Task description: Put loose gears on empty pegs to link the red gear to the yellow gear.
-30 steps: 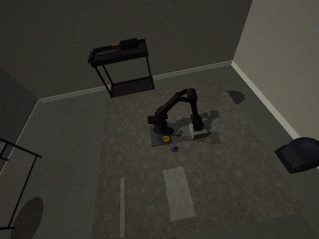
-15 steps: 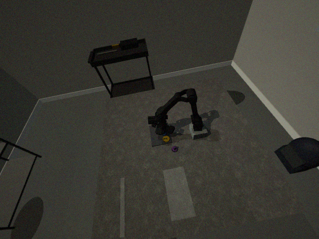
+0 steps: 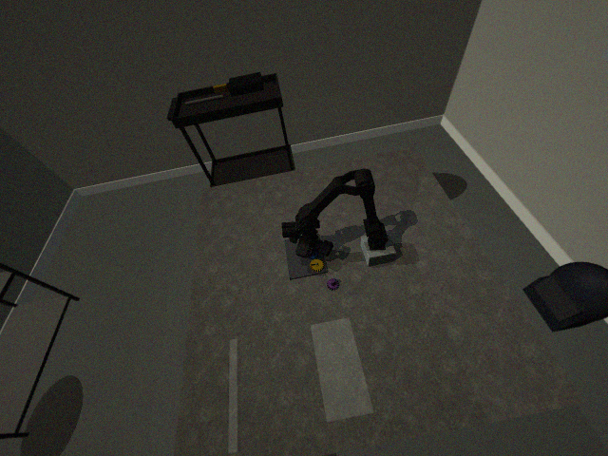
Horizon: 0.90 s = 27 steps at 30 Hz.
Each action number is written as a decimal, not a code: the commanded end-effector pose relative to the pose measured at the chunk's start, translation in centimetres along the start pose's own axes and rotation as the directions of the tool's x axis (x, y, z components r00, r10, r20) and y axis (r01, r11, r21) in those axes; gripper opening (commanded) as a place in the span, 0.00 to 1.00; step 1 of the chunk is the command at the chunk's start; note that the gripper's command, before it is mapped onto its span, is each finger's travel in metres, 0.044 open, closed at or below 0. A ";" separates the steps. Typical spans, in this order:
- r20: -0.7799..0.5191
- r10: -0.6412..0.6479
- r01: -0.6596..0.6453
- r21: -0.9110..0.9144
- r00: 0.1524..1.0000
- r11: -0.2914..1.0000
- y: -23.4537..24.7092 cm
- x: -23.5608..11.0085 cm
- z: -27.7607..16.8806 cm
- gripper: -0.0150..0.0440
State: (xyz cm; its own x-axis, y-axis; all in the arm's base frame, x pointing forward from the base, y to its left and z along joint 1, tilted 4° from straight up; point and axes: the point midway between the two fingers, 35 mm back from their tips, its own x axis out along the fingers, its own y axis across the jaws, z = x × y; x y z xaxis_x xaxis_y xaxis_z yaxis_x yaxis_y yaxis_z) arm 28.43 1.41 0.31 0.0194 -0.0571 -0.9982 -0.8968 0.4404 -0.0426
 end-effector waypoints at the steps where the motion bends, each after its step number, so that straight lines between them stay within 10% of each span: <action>1: -0.001 -0.002 0.003 0.096 1.000 0.995 0.0 0.1 0.0 0.25; 10: -0.001 -0.003 0.003 0.265 1.000 0.964 0.0 0.3 -0.1 0.25; 16: -0.001 -0.002 0.003 0.192 1.000 0.981 0.0 0.1 -0.1 0.49; 27: -0.001 -0.003 0.003 0.085 1.000 0.996 0.0 -4.7 0.0 0.49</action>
State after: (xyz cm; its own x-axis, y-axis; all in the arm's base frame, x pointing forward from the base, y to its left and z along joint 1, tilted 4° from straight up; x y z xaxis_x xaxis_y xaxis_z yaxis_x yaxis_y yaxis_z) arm 27.98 1.52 2.79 0.0024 -0.0589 -0.9983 -0.8402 0.5412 -0.0339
